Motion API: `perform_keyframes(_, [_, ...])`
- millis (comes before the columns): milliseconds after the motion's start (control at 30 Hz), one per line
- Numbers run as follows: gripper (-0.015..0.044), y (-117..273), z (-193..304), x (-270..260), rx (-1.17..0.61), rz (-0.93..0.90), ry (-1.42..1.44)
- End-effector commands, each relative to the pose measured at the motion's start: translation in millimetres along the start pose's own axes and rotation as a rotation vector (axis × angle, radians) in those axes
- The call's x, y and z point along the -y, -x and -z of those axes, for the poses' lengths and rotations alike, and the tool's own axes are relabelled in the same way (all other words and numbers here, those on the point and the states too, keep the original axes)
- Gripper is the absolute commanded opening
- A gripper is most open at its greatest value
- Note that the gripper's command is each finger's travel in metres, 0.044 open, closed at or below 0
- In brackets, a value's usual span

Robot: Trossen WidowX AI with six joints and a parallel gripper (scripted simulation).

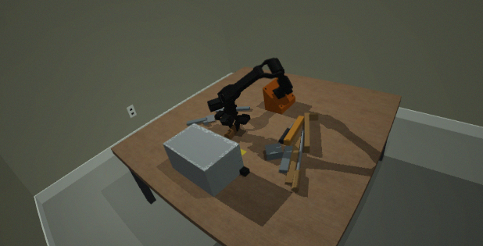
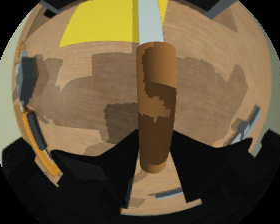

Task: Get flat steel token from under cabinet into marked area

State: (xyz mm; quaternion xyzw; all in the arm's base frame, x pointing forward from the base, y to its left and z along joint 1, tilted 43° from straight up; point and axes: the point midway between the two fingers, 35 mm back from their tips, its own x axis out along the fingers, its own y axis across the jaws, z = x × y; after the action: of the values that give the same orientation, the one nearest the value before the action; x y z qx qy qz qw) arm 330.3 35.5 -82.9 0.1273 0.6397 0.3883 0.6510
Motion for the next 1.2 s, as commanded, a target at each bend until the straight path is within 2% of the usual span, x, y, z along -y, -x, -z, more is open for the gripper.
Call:
perform_keyframes(0, [0.0,0,-7,0,0.004,0.001,0.003])
perform_keyframes(1167, [0.0,1,-45,0,0.005,0.001,0.004])
